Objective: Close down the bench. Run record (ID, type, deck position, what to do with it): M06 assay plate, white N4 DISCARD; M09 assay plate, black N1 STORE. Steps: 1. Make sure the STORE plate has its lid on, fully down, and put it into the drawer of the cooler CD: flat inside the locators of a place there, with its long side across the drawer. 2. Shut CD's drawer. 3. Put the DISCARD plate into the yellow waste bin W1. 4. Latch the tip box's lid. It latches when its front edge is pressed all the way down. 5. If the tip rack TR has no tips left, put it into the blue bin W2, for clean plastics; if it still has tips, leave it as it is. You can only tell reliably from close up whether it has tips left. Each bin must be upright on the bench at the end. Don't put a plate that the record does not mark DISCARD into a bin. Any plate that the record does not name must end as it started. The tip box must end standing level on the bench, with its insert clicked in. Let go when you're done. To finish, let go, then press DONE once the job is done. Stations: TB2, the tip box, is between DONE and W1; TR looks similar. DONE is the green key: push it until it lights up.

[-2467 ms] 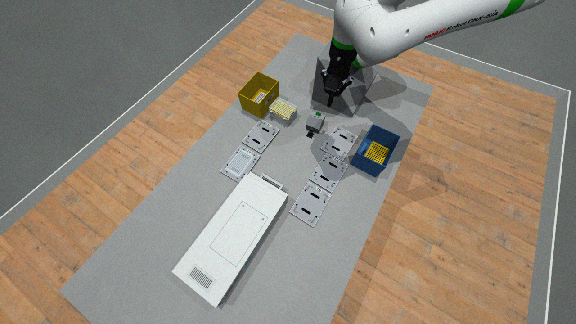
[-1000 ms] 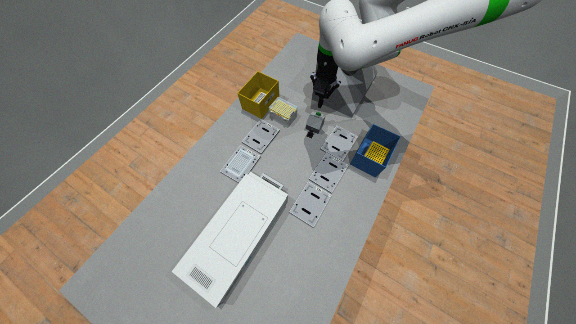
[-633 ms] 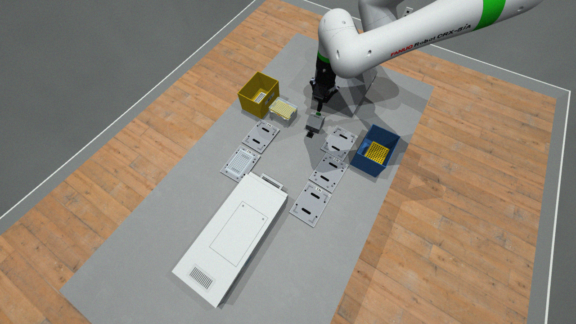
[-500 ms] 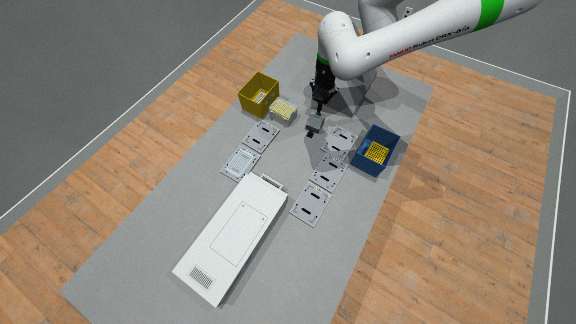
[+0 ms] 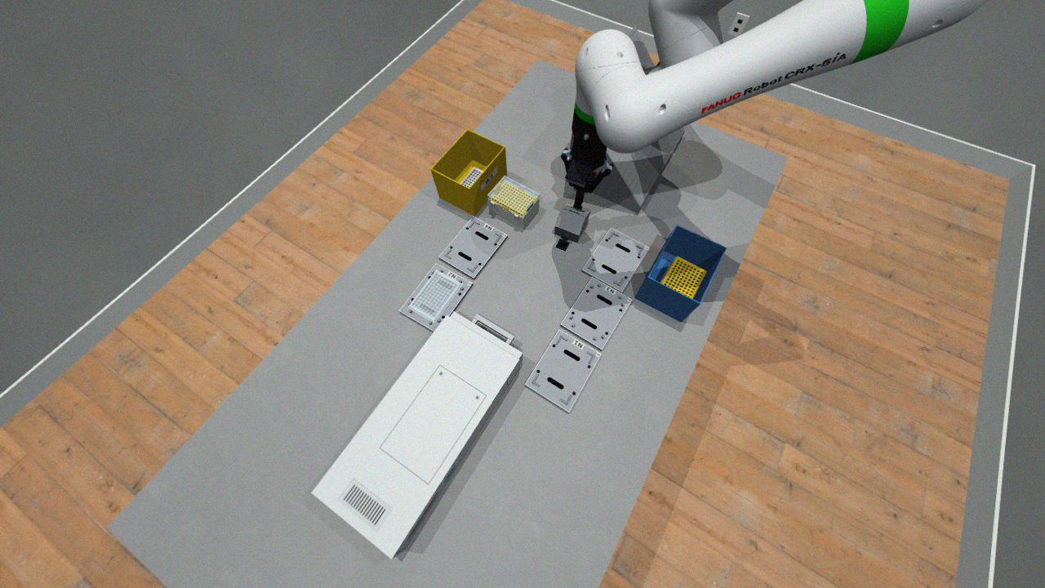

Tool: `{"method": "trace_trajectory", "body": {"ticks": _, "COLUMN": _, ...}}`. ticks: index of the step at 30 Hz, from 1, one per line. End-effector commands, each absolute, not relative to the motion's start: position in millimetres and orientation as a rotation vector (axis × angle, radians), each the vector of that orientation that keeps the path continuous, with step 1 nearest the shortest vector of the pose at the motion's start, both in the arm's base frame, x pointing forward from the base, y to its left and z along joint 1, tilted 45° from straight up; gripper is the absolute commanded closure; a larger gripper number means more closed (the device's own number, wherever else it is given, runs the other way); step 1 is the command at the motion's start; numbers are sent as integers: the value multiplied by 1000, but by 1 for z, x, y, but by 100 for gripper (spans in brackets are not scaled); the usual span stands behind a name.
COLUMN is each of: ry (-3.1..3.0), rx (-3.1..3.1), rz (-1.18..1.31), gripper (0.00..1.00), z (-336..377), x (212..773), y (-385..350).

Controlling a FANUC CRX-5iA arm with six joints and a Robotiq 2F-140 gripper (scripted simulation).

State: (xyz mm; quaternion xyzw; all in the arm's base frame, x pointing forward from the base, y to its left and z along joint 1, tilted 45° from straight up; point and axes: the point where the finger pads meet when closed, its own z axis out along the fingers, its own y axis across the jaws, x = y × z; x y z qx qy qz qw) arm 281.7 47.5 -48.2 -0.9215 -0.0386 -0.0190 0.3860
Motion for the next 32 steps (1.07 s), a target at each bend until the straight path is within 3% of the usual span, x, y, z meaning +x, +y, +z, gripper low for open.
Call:
{"method": "trace_trajectory", "body": {"ticks": 1, "ry": -98, "rx": -2347, "rz": -49, "gripper": 90, "z": -48, "x": 282, "y": 47}}
{"method": "trace_trajectory", "body": {"ticks": 32, "ry": -98, "rx": -2347, "rz": -49, "gripper": 90, "z": -52, "x": 282, "y": 51}}
